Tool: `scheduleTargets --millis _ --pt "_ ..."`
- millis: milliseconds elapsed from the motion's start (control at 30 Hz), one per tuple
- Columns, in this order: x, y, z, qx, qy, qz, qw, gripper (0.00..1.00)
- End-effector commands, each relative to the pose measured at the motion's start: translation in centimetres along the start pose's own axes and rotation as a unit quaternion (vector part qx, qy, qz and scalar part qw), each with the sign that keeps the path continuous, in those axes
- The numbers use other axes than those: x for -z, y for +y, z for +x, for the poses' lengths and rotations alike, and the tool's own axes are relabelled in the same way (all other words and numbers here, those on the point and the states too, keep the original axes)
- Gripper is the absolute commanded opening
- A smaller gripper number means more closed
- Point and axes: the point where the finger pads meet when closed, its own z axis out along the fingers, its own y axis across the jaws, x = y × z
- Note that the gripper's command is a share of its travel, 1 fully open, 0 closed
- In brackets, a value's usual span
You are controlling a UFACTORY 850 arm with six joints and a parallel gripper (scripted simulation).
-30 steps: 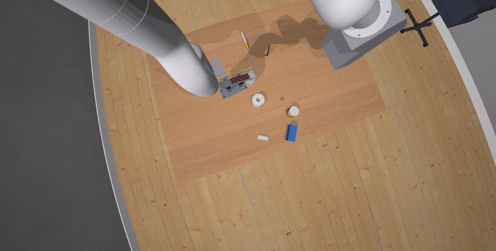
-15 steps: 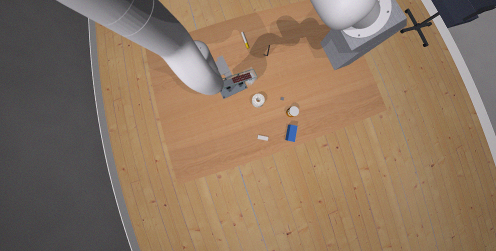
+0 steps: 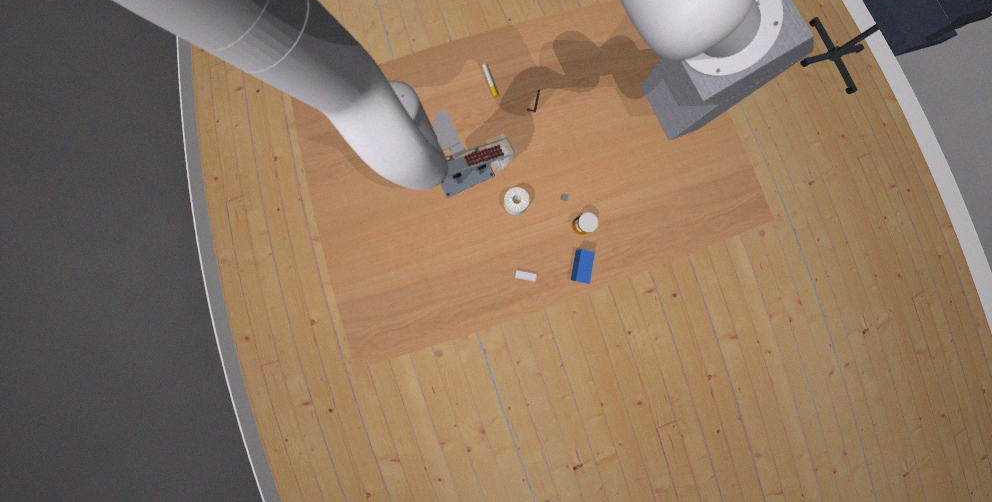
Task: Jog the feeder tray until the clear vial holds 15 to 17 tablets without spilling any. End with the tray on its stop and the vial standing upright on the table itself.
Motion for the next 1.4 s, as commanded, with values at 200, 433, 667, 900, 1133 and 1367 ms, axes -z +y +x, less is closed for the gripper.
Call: scheduleTargets --millis 200,433,667,900,1133,1367 --pt "1.0 0.0 -3.1 0.000 0.001 0.000 1.000 0.00" --pt "1.0 0.0 -3.1 0.000 0.001 0.000 1.000 0.00" --pt "1.0 0.0 -3.1 0.000 0.001 0.000 1.000 0.00" --pt "1.0 0.0 -3.1 0.000 0.001 0.000 1.000 0.00" --pt "1.0 0.0 -3.1 0.000 0.001 0.000 1.000 0.00" --pt "1.0 0.0 -3.1 0.000 0.001 0.000 1.000 0.00"
